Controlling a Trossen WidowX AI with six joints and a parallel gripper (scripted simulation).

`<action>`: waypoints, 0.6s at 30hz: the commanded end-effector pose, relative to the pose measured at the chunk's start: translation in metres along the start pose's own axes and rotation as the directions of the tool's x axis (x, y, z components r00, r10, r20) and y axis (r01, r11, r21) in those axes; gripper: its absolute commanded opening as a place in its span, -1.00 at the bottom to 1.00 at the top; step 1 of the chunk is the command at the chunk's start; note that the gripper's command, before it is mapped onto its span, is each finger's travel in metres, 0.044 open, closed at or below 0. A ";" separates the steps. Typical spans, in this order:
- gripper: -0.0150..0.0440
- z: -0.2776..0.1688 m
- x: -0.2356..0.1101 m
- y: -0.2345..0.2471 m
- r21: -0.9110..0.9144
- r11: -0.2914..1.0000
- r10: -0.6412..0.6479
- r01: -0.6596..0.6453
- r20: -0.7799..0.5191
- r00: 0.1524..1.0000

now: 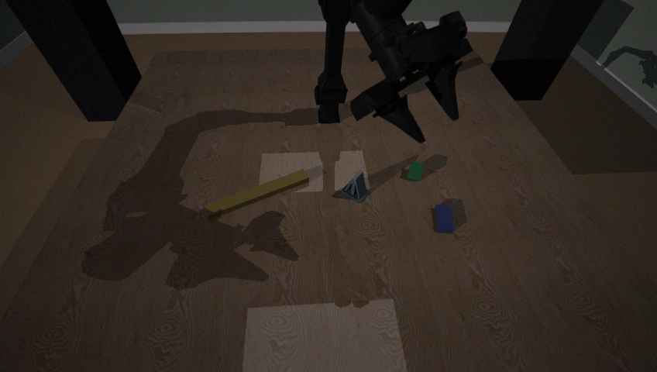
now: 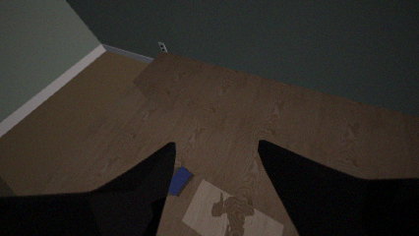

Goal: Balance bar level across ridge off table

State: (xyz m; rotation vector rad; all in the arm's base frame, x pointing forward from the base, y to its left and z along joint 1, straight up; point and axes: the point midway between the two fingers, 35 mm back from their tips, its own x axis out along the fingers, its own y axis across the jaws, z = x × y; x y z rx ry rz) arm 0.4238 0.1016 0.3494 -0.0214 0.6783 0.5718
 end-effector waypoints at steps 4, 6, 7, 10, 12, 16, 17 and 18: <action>0.58 -0.033 0.005 -0.054 0.204 0.970 -0.111 0.130 -0.104 0.988; 0.58 -0.043 0.005 -0.069 0.259 0.951 -0.139 0.171 -0.136 0.981; 0.58 -0.048 0.005 -0.077 0.286 0.939 -0.153 0.192 -0.152 0.976; 0.58 -0.065 0.003 -0.099 0.363 0.897 -0.190 0.254 -0.202 0.961; 0.58 -0.077 0.001 -0.113 0.412 0.862 -0.213 0.297 -0.237 0.948; 0.58 -0.102 -0.004 -0.140 0.500 0.778 -0.251 0.381 -0.308 0.918; 0.58 -0.108 -0.006 -0.147 0.520 0.754 -0.258 0.401 -0.327 0.909; 0.58 -0.115 -0.008 -0.153 0.538 0.730 -0.265 0.421 -0.345 0.900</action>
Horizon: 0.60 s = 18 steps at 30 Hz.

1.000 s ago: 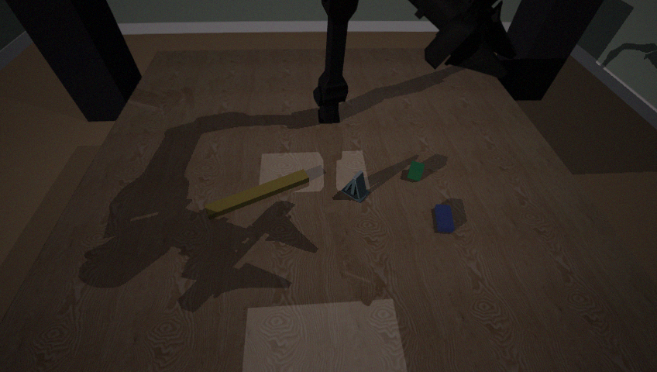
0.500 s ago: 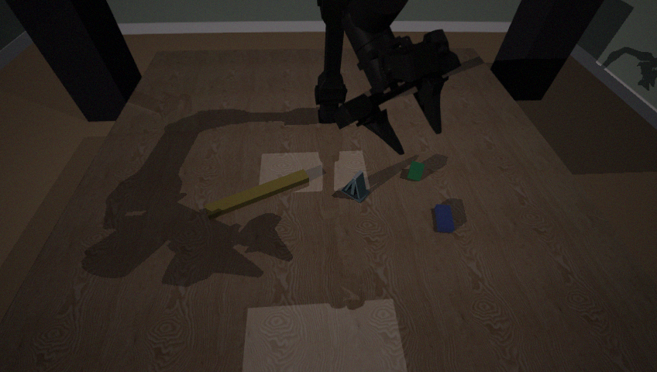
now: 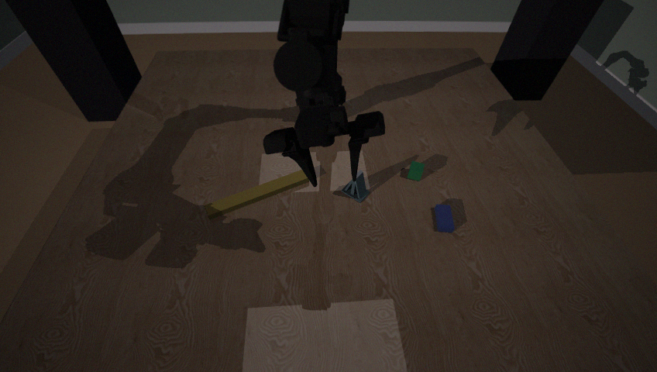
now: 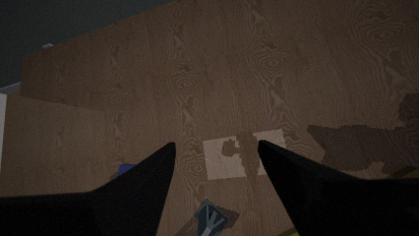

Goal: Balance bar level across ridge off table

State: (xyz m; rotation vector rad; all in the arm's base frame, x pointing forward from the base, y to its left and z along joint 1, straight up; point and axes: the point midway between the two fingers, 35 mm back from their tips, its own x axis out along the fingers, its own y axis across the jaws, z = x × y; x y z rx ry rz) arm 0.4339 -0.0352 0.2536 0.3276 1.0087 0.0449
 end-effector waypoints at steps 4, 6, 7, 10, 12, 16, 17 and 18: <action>0.58 -0.016 0.011 -0.058 0.208 0.969 -0.113 0.129 -0.087 0.990; 0.58 -0.022 0.013 -0.075 0.266 0.949 -0.143 0.169 -0.115 0.983; 0.58 -0.026 0.014 -0.084 0.294 0.937 -0.157 0.190 -0.130 0.979; 0.58 -0.036 0.016 -0.108 0.374 0.893 -0.196 0.250 -0.176 0.965; 0.58 -0.044 0.017 -0.125 0.424 0.858 -0.219 0.290 -0.207 0.953; 0.58 -0.061 0.017 -0.155 0.513 0.776 -0.258 0.367 -0.274 0.927; 0.58 -0.066 0.017 -0.163 0.533 0.753 -0.266 0.386 -0.291 0.919; 0.58 -0.070 0.016 -0.170 0.552 0.729 -0.273 0.405 -0.308 0.911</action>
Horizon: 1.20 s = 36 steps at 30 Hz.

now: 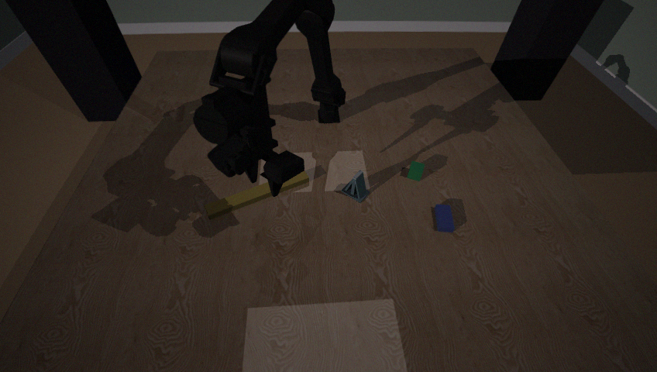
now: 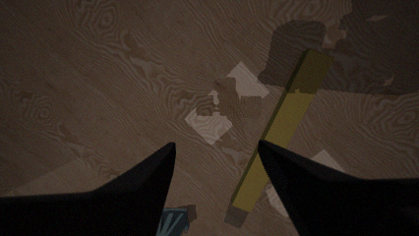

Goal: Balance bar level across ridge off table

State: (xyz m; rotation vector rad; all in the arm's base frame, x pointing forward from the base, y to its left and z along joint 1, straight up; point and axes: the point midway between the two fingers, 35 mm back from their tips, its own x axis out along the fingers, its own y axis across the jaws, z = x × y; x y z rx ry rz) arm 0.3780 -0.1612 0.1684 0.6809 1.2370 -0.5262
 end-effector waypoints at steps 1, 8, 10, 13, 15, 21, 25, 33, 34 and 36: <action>0.58 -0.001 0.011 -0.030 0.114 0.991 -0.064 0.069 -0.042 0.997; 0.58 -0.006 0.026 -0.086 0.305 0.931 -0.167 0.199 -0.130 0.977; 0.58 -0.006 0.027 -0.091 0.322 0.923 -0.175 0.212 -0.140 0.975; 0.58 -0.007 0.028 -0.091 0.322 0.923 -0.175 0.212 -0.140 0.975; 0.58 -0.007 0.034 -0.092 0.322 0.923 -0.175 0.212 -0.139 0.975; 0.58 -0.012 0.066 -0.098 0.322 0.923 -0.175 0.212 -0.140 0.975; 0.58 -0.013 0.071 -0.099 0.322 0.923 -0.175 0.212 -0.140 0.975; 0.58 -0.014 0.079 -0.100 0.322 0.923 -0.175 0.212 -0.140 0.975; 0.58 -0.014 0.081 -0.100 0.322 0.923 -0.175 0.212 -0.140 0.975; 0.58 -0.015 0.084 -0.101 0.322 0.923 -0.175 0.212 -0.140 0.975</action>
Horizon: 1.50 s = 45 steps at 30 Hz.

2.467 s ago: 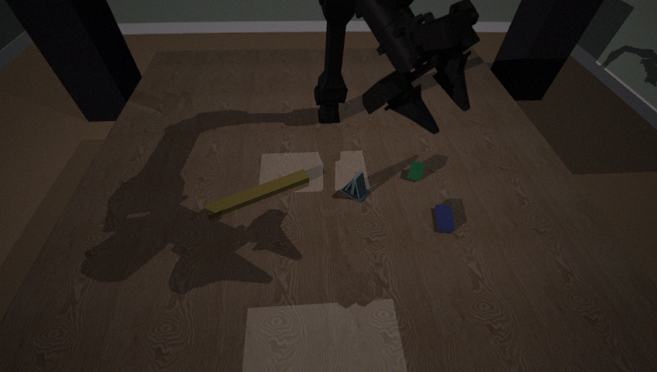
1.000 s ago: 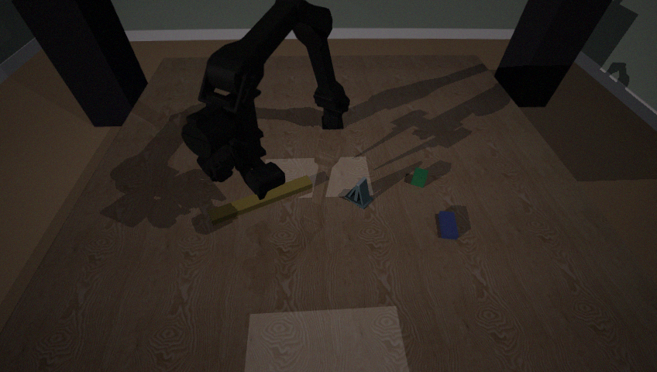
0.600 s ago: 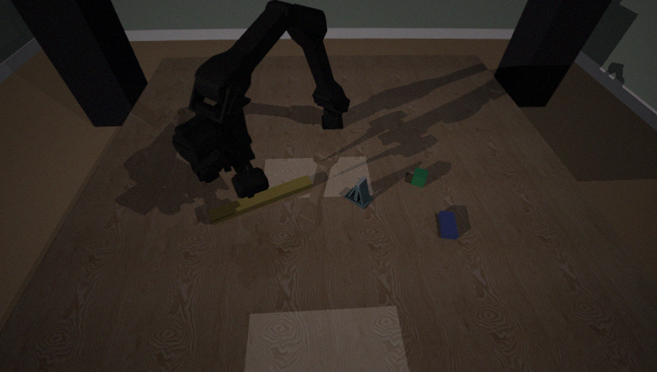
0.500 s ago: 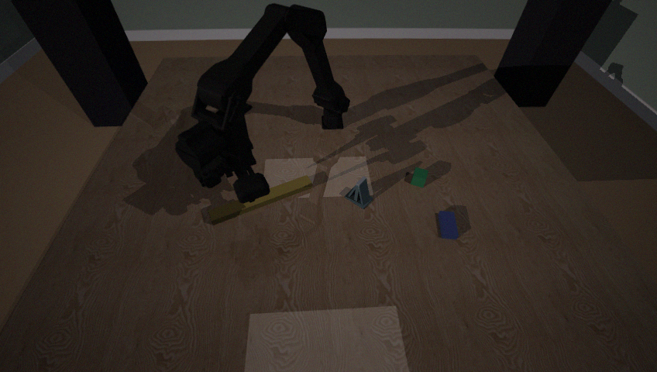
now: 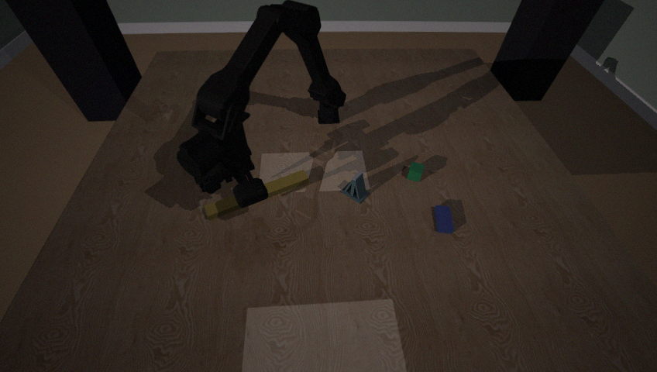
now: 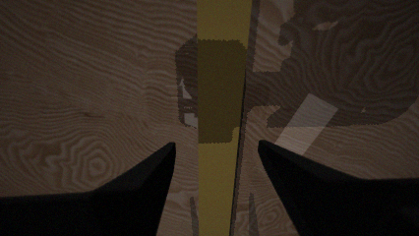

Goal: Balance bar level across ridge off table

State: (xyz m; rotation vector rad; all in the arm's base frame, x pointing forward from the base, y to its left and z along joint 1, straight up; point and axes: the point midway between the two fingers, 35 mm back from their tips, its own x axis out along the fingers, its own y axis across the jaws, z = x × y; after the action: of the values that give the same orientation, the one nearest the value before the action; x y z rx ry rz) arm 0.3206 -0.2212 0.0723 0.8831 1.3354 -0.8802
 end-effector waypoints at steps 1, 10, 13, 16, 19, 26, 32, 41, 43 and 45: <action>0.58 -0.001 0.008 -0.001 0.007 1.000 -0.006 0.006 -0.003 1.000; 0.58 -0.001 0.018 -0.001 0.007 1.000 -0.006 0.006 -0.003 1.000; 0.58 -0.001 0.018 -0.001 0.007 1.000 -0.006 0.006 -0.003 1.000; 0.58 -0.001 0.018 -0.001 0.007 1.000 -0.006 0.006 -0.003 1.000; 0.58 -0.001 0.018 -0.001 0.007 1.000 -0.006 0.006 -0.003 1.000; 0.04 -0.002 0.018 -0.001 0.000 1.000 -0.004 0.004 -0.007 1.000; -0.09 -0.002 0.018 -0.001 0.000 1.000 -0.004 0.004 -0.007 1.000; -0.49 0.001 0.004 0.000 0.001 1.000 -0.004 0.004 -0.006 1.000; -0.49 0.001 -0.001 0.001 0.001 1.000 -0.004 0.004 -0.006 1.000; -0.49 0.002 -0.006 0.001 0.002 1.000 -0.004 0.004 -0.006 1.000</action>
State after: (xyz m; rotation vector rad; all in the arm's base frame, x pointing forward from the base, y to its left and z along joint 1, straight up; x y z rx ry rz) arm 0.3206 -0.2213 0.0696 0.8850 1.3489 -0.8823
